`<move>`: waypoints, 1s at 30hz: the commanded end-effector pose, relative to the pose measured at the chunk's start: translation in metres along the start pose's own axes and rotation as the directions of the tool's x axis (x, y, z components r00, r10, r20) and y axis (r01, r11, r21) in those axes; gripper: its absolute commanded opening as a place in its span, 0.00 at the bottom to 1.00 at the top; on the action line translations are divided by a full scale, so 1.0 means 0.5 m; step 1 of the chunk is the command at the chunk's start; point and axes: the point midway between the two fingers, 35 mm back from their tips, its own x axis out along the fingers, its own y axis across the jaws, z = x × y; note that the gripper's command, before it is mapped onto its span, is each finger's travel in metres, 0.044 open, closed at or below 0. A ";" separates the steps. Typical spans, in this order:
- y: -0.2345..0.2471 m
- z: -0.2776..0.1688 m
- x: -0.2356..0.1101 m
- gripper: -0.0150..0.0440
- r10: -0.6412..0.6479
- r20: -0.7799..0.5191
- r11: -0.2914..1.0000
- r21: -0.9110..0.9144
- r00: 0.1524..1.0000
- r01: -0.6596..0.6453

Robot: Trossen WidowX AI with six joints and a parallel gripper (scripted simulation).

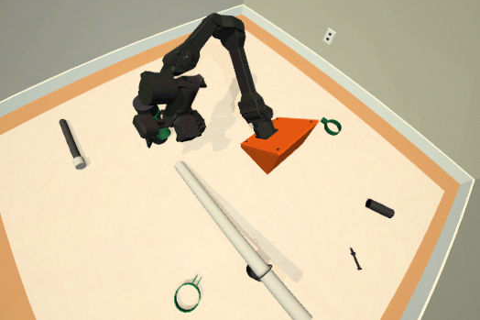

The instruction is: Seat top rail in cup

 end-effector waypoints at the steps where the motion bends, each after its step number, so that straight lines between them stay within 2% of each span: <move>1: -0.007 0.014 -0.007 1.00 0.005 0.009 0.995 0.095 1.000 -0.005; 7: -0.033 0.079 -0.046 1.00 0.018 0.032 0.877 0.479 0.999 -0.031; 14: -0.053 0.156 -0.100 1.00 0.023 0.036 0.566 0.823 0.999 -0.043; 19: -0.058 0.192 -0.129 1.00 0.021 0.030 0.449 0.893 0.999 -0.036; 30: -0.059 0.242 -0.172 1.00 0.009 0.015 0.091 0.996 1.000 -0.016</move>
